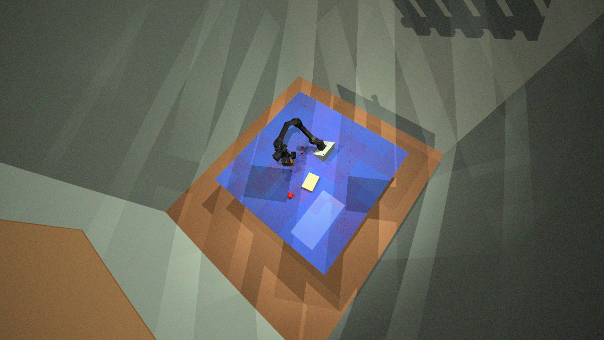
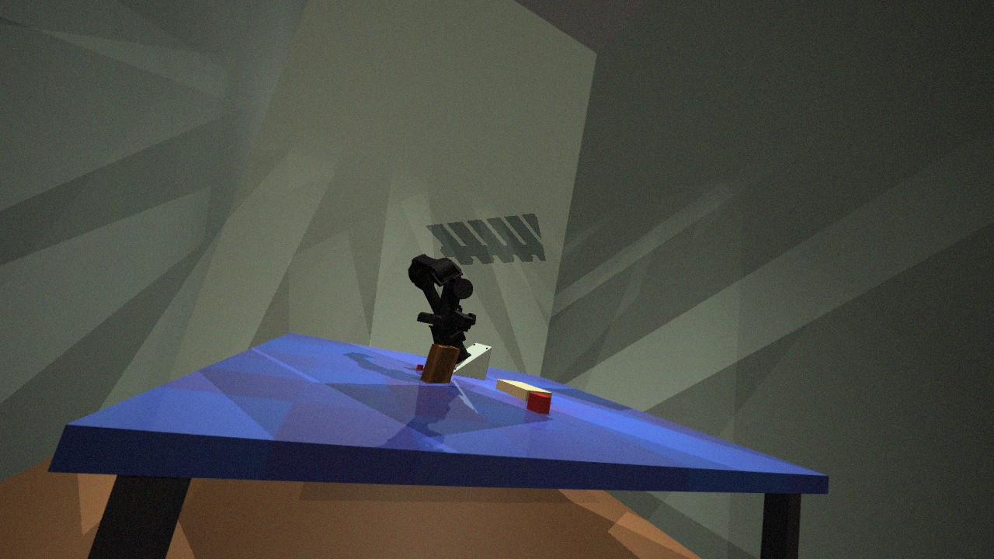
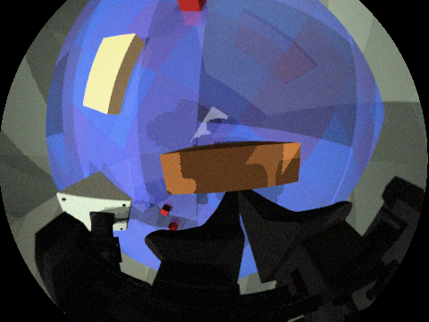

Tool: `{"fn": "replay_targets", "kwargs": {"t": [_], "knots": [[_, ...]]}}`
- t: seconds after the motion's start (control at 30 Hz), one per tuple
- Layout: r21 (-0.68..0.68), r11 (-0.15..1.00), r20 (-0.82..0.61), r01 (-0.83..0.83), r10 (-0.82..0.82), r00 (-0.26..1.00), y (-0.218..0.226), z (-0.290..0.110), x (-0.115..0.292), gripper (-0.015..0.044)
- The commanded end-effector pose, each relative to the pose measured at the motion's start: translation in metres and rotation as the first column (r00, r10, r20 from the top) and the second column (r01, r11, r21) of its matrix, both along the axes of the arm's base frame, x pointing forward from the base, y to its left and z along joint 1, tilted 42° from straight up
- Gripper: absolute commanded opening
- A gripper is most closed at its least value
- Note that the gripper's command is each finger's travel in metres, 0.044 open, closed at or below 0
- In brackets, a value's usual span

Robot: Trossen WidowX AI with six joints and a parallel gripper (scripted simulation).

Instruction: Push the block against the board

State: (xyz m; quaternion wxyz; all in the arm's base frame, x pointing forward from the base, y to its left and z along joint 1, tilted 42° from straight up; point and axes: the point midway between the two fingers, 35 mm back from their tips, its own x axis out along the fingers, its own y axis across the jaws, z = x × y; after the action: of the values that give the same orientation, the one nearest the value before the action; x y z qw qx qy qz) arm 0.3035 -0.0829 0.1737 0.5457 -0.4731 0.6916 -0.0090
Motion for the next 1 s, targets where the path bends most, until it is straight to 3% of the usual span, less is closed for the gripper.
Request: {"fn": "replay_targets", "kwargs": {"t": [0.0,0.97], "knots": [[0.002,1.0,0.003,0.003,-0.003,1.0,0.002,-0.002,0.004,0.0],[0.002,1.0,0.004,0.003,-0.003,1.0,0.011,-0.009,0.017,0.0]]}}
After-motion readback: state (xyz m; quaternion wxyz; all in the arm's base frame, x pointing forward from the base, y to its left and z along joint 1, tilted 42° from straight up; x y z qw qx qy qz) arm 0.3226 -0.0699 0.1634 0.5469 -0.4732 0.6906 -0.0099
